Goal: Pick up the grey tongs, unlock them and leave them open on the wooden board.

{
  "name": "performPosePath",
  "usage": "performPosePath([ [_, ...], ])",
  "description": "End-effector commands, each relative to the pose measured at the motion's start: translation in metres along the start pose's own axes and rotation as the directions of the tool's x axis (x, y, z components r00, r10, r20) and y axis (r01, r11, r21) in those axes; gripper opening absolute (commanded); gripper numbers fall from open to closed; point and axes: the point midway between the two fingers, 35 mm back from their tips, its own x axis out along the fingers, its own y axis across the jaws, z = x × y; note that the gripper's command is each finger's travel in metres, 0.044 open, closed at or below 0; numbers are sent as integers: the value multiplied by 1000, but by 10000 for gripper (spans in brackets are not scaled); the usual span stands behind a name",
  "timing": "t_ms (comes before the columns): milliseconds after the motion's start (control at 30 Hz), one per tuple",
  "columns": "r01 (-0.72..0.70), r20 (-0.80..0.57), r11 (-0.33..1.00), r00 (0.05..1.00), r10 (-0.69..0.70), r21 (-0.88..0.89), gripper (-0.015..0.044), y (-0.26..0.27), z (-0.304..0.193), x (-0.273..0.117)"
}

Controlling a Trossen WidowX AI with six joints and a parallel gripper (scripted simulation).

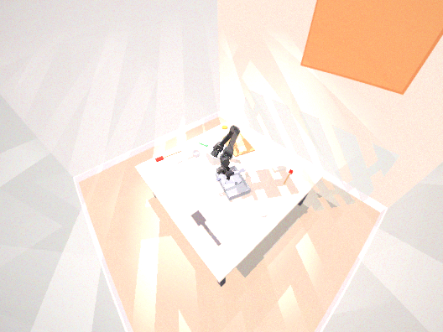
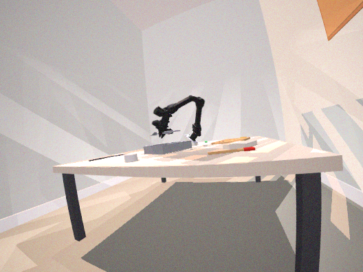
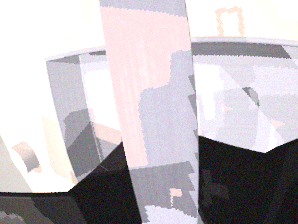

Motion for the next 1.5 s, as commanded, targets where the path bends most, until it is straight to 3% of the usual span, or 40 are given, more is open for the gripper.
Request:
performPosePath([
  [0, 38, 12, 999, 999, -38, -5, -150, 4, 3, 0],
  [1100, 455, 6, 891, 891, -455, -10, -150, -7, 3, -4],
  [1467, 463, 0, 886, 886, -463, -4, -150, -9, 1, -3],
])
